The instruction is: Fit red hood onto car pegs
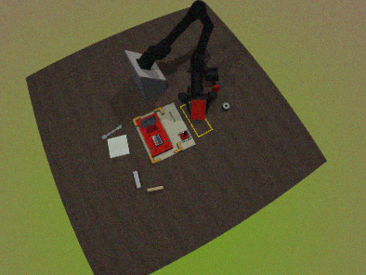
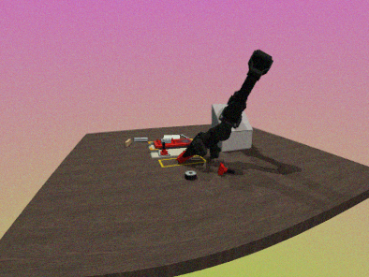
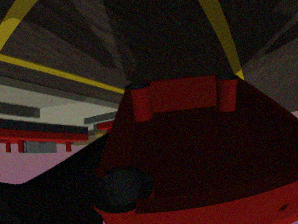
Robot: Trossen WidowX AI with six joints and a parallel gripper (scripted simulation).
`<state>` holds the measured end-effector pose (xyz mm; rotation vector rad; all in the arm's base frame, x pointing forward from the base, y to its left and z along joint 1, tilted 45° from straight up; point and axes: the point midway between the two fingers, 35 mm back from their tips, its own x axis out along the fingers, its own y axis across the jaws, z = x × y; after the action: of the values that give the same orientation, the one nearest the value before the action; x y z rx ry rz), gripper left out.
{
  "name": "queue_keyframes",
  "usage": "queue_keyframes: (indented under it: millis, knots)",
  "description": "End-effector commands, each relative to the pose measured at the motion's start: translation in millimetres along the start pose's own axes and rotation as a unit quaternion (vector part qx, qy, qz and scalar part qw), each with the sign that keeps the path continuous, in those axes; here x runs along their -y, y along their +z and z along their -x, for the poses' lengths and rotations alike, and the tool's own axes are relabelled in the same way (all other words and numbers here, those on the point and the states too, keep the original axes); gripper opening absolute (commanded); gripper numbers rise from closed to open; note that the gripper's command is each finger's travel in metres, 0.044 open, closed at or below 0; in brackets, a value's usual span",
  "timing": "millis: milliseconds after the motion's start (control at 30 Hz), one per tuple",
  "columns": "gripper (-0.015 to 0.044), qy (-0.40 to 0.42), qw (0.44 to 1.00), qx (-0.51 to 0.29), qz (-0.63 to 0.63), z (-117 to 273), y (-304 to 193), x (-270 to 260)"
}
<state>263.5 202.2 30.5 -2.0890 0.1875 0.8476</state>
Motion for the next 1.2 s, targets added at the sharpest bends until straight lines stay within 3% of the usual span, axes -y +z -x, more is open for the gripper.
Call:
queue_keyframes:
  millis: [0,533,567,600,967,1167]
  knots:
    - [0.044,0.0,1.0,0.001,0.001,3.6,-0.5,1.4]
    - [0.044,0.002,1.0,0.017,0.01,120.9,-37.4,3.5]
    - [0.044,0.002,1.0,0.017,0.011,122.2,-38.0,3.0]
    - [0.044,0.005,1.0,0.016,0.012,86.7,-23.8,8.8]
    - [0.044,0.005,1.0,0.016,0.012,86.7,-23.8,8.8]
    - [0.0282,0.005,1.0,0.016,0.012,86.7,-23.8,8.8]
